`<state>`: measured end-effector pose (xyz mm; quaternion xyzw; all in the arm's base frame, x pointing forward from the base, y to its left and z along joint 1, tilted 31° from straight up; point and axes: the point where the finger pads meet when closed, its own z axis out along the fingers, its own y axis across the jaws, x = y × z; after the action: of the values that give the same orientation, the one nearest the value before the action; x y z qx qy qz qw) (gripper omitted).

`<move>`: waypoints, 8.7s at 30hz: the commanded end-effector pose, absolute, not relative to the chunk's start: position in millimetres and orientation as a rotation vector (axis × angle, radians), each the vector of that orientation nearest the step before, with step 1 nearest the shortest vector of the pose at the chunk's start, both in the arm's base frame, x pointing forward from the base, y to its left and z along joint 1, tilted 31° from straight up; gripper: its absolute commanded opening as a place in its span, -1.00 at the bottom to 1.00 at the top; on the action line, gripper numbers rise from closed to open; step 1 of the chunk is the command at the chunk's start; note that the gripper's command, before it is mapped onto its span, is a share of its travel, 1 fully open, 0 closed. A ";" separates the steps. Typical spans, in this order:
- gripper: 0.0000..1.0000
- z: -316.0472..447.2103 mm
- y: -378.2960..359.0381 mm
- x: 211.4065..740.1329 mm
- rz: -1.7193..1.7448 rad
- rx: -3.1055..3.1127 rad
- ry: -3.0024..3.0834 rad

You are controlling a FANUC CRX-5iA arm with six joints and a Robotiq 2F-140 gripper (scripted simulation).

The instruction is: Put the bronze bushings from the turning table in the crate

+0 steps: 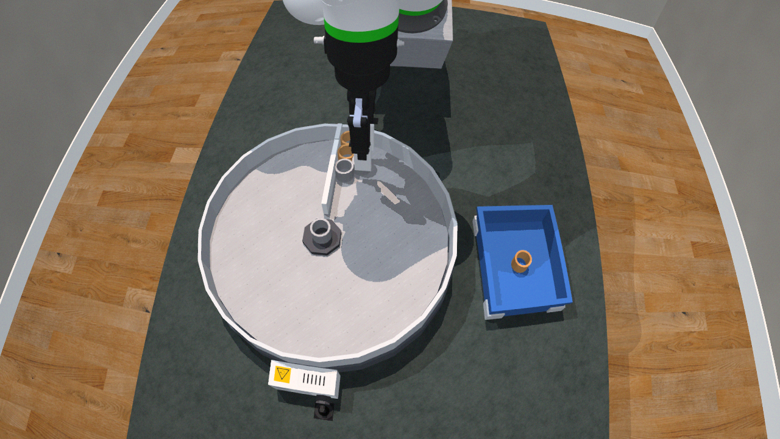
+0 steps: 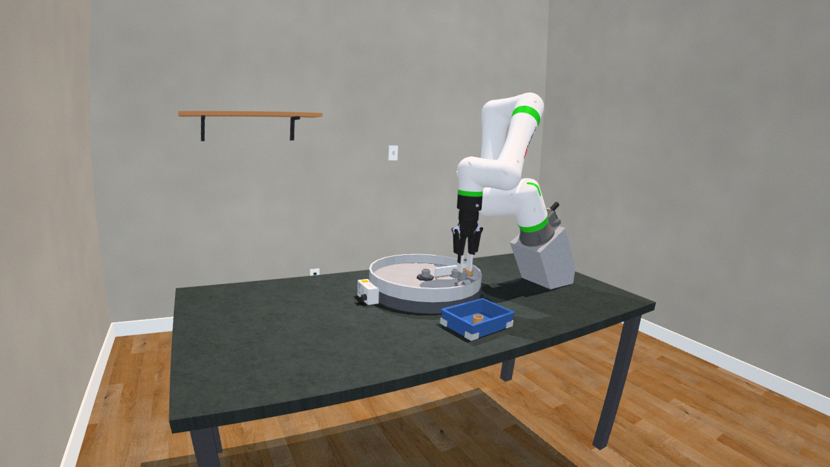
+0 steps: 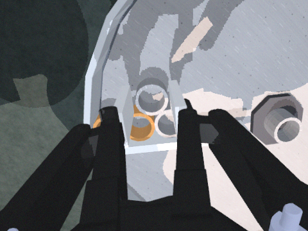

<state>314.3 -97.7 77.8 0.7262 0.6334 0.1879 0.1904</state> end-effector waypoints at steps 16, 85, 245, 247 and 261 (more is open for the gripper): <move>-0.53 77.7 -97.7 314.6 0.528 2.040 1.779; -1.00 57.5 -98.6 326.8 0.528 2.040 1.779; -1.00 185.3 -162.2 404.1 0.528 2.040 1.779; -1.00 185.3 -162.2 404.1 0.528 2.040 1.779; -1.00 172.3 -163.1 412.8 0.528 2.040 1.779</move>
<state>409.3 -162.6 176.6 0.7262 0.6334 0.1879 0.1902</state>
